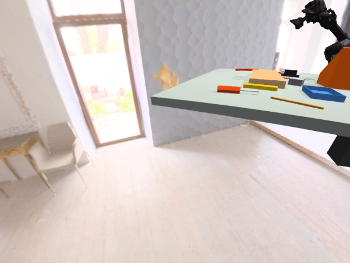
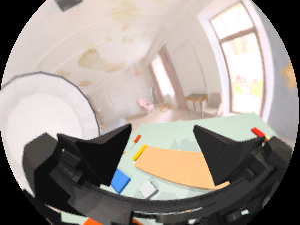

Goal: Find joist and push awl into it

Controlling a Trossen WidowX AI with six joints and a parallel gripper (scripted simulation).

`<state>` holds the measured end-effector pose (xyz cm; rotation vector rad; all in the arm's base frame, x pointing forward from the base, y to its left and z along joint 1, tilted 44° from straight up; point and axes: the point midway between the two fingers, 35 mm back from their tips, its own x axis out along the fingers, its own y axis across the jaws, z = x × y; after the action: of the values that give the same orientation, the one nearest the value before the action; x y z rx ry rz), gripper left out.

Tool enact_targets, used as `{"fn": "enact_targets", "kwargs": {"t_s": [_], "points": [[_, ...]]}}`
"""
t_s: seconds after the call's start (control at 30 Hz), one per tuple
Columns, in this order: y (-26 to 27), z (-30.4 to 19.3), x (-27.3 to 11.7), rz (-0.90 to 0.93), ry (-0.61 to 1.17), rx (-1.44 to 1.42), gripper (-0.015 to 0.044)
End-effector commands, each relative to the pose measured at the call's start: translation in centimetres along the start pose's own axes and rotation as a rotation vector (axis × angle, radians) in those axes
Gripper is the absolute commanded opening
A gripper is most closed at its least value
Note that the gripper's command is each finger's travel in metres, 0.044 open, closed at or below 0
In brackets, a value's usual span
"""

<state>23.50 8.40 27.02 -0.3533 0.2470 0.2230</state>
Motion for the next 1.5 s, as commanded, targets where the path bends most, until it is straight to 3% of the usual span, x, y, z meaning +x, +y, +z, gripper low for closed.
{"fn": "enact_targets", "kwargs": {"t_s": [0.0,0.23,0.53,1.47], "points": [[-5.4,-5.5,1.4,-0.246,0.238,-0.004,0.0440],[-12.6,-13.3,-0.6,-0.556,0.590,0.037,0.0440],[-17.7,-22.0,-7.9,-0.848,1.037,0.147,0.0440],[-17.8,-23.6,-8.0,-0.851,1.048,0.153,0.0440]]}}
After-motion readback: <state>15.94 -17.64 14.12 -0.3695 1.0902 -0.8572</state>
